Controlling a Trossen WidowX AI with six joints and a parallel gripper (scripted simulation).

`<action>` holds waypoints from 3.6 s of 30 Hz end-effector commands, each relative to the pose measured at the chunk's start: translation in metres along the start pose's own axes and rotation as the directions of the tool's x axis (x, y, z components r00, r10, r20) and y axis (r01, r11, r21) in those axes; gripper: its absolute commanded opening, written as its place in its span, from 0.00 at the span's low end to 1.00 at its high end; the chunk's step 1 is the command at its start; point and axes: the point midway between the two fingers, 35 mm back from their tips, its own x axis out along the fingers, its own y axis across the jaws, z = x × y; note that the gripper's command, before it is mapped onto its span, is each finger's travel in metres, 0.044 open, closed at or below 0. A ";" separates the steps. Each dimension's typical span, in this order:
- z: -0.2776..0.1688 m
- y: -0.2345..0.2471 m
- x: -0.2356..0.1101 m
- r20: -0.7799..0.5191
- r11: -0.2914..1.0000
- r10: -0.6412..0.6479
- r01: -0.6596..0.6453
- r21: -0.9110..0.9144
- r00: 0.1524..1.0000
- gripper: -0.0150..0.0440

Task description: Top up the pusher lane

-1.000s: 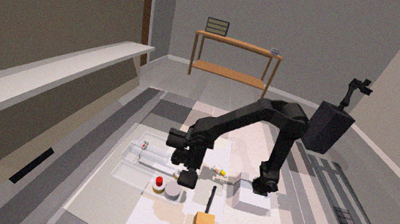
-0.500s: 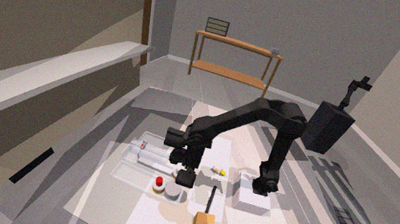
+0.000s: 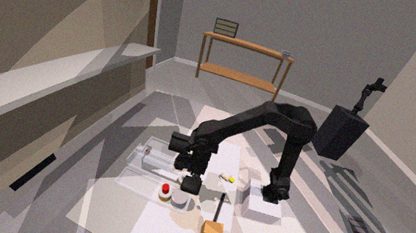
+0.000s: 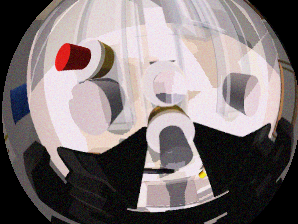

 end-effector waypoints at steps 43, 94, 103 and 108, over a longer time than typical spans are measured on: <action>0.026 0.001 -0.009 0.033 1.000 0.004 -0.003 -0.003 0.999 0.25; 0.030 0.001 -0.007 0.033 1.000 0.004 -0.003 -0.003 0.999 0.25; 0.031 0.001 -0.007 0.034 1.000 0.004 -0.003 -0.003 0.999 0.25; 0.031 0.001 -0.006 0.034 1.000 0.004 -0.003 -0.003 0.999 0.25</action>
